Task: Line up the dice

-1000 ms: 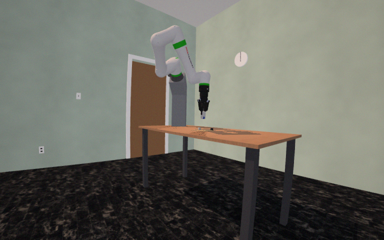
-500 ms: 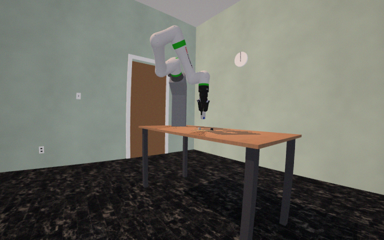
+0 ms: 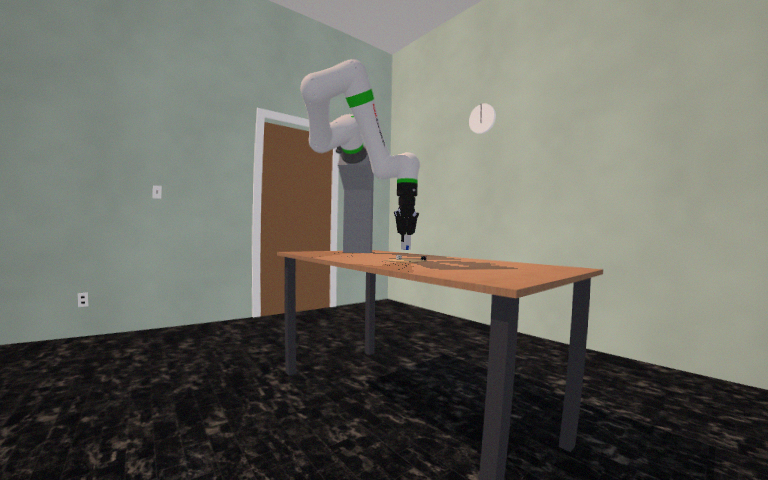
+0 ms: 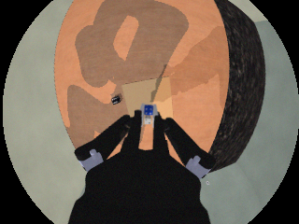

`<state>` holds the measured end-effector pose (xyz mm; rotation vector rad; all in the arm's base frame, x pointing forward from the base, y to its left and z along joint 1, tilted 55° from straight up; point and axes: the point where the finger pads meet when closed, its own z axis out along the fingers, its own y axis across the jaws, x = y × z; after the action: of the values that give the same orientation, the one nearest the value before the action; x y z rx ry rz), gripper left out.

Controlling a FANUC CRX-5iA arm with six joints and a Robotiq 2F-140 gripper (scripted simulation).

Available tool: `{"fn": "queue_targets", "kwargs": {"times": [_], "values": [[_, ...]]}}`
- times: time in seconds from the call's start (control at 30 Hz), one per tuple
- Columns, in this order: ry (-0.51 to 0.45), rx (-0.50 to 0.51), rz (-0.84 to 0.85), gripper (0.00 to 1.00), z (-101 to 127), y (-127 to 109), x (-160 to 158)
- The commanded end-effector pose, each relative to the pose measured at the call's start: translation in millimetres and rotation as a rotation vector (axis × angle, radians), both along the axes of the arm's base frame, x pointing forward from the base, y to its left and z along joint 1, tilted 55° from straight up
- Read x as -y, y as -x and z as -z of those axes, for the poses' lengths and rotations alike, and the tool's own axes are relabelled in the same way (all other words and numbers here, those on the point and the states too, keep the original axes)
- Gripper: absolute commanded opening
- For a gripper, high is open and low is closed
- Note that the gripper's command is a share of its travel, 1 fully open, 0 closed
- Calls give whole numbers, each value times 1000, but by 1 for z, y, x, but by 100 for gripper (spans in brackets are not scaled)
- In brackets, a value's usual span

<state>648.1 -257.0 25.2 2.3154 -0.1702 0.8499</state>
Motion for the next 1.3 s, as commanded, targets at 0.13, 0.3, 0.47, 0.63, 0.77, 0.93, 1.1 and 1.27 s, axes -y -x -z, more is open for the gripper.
{"fn": "queue_targets", "kwargs": {"times": [0.13, 0.3, 0.47, 0.63, 0.77, 0.93, 1.1, 1.27], "values": [[0, 1, -1, 9, 15, -14, 16], [0, 1, -1, 9, 22, -21, 24], [0, 1, -1, 9, 24, -23, 26], [0, 1, -1, 9, 24, -23, 26], [0, 1, -1, 9, 24, -23, 26], [0, 1, -1, 9, 24, -23, 26], [0, 1, -1, 9, 24, -23, 26], [0, 1, -1, 9, 24, -23, 26]]}}
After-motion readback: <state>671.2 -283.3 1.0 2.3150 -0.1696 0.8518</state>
